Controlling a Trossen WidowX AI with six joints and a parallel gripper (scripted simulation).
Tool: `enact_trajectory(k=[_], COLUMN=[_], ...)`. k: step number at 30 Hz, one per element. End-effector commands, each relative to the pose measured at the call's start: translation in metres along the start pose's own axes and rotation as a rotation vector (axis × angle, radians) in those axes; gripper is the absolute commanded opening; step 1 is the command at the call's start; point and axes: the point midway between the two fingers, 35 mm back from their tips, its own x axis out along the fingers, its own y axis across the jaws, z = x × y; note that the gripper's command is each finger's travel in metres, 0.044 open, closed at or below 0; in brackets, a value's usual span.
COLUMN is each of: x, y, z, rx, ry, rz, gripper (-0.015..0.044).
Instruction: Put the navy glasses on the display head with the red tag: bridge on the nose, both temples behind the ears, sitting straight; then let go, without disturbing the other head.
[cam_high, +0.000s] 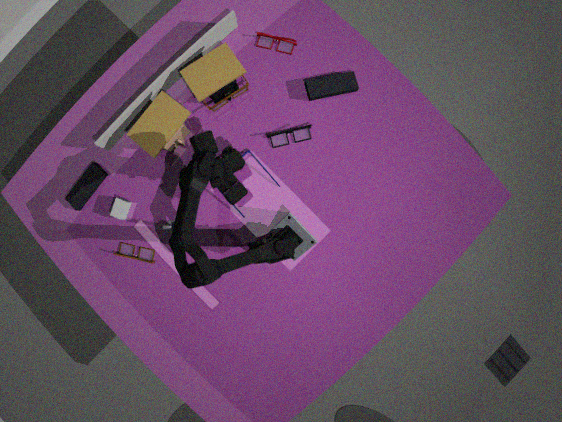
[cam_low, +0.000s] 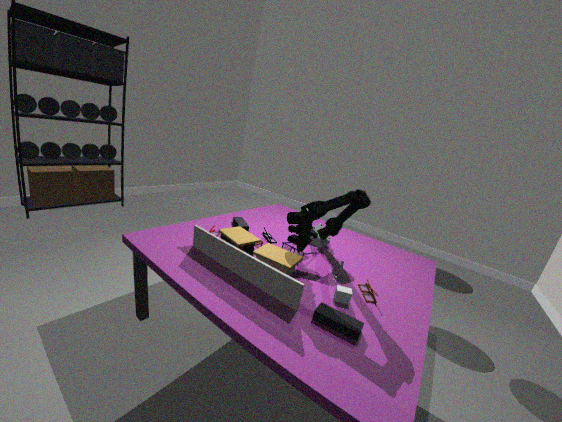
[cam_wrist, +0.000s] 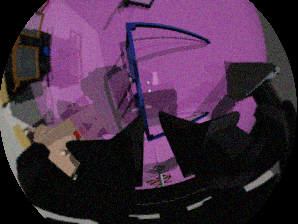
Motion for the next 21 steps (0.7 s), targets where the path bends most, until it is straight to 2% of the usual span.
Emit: enact_trajectory(k=[1, 8, 10, 14, 21], x=[-0.004, -0.047, -0.047, -0.039, -0.041], y=[-0.001, 0.009, 0.009, 0.008, 0.007], z=[0.001, 0.001, 0.001, 0.001, 0.001], rx=[0.000, 0.000, 0.000, 0.006, -0.001], ry=[-0.001, -0.003, -0.003, -0.001, -0.001], rz=[-0.007, -0.007, -0.007, 0.000, -0.002], gripper=[0.0107, 0.0107, 0.0107, 0.0200, 0.0200])
